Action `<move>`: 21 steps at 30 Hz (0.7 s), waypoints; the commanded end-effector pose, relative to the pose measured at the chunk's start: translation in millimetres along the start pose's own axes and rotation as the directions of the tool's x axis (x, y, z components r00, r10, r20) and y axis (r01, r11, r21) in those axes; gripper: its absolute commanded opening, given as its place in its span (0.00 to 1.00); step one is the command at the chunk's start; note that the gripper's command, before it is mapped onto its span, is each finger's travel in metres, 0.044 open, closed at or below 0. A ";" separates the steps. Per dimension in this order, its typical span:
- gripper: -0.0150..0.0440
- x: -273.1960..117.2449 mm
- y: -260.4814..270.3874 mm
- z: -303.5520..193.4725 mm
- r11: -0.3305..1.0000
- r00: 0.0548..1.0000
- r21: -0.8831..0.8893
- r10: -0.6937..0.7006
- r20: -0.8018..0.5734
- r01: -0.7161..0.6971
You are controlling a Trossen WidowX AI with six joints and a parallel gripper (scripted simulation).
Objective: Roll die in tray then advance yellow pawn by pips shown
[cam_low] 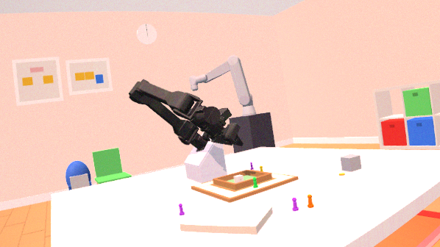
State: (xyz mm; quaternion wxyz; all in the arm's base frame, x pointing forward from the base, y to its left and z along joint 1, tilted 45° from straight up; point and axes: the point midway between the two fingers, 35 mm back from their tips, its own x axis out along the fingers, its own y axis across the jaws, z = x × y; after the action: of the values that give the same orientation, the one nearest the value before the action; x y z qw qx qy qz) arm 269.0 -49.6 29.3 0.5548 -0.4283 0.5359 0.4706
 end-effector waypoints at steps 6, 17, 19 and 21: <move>1.00 22.8 4.9 -2.9 0.996 0.932 0.057 0.089 -0.352 -0.074; 0.96 43.2 3.6 -4.8 1.000 0.712 0.021 0.031 -0.702 -0.023; 0.87 48.9 3.6 -1.3 0.993 0.710 0.102 0.029 -0.704 0.060; 0.78 57.5 3.8 3.8 0.958 0.706 0.220 0.026 -0.708 0.185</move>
State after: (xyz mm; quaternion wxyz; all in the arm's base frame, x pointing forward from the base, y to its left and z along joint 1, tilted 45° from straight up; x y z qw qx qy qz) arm 265.3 -48.7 -17.9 0.3455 -0.5426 0.7331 0.2209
